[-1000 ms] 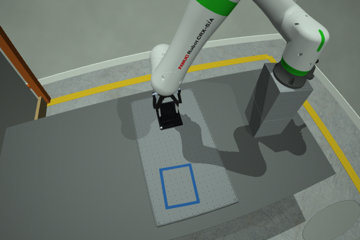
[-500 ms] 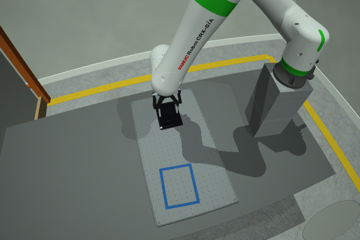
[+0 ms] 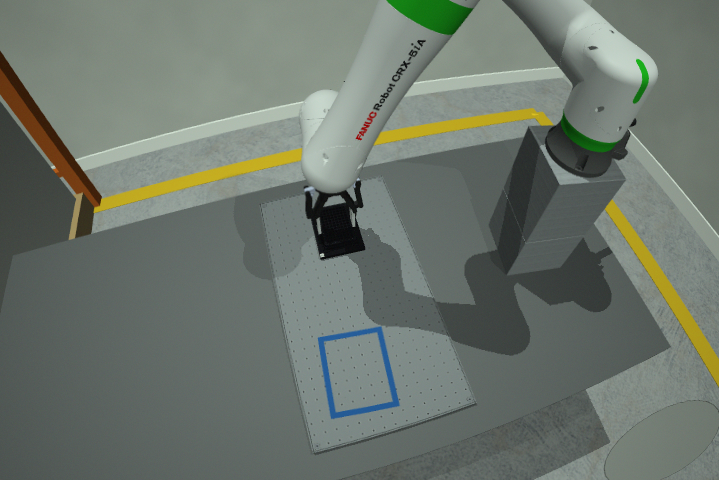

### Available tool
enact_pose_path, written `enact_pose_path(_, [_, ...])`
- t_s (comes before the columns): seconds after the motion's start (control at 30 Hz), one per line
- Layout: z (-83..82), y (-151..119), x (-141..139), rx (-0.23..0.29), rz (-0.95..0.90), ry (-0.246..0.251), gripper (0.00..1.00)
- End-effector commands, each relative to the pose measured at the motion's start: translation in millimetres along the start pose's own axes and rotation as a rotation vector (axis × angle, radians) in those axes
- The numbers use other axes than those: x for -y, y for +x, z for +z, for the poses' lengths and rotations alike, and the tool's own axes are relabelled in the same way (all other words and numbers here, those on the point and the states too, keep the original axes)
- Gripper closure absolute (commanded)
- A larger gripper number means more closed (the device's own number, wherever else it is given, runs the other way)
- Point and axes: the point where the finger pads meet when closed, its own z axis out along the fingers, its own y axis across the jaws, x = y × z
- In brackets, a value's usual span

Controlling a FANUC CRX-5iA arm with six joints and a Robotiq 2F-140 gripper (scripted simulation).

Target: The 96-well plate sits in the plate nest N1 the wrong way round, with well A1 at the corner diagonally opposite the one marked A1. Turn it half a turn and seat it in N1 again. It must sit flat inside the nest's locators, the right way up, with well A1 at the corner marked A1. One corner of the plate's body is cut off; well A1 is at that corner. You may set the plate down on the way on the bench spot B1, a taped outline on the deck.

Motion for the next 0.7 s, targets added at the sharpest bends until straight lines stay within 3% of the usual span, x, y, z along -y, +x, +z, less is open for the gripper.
enact_pose_path(0.0, [0.1,0.1,0.2,0.0,0.0,0.0,1.0])
enact_pose_path(0.67, [3.1,0.1,0.2,0.0,0.0,0.0,1.0])
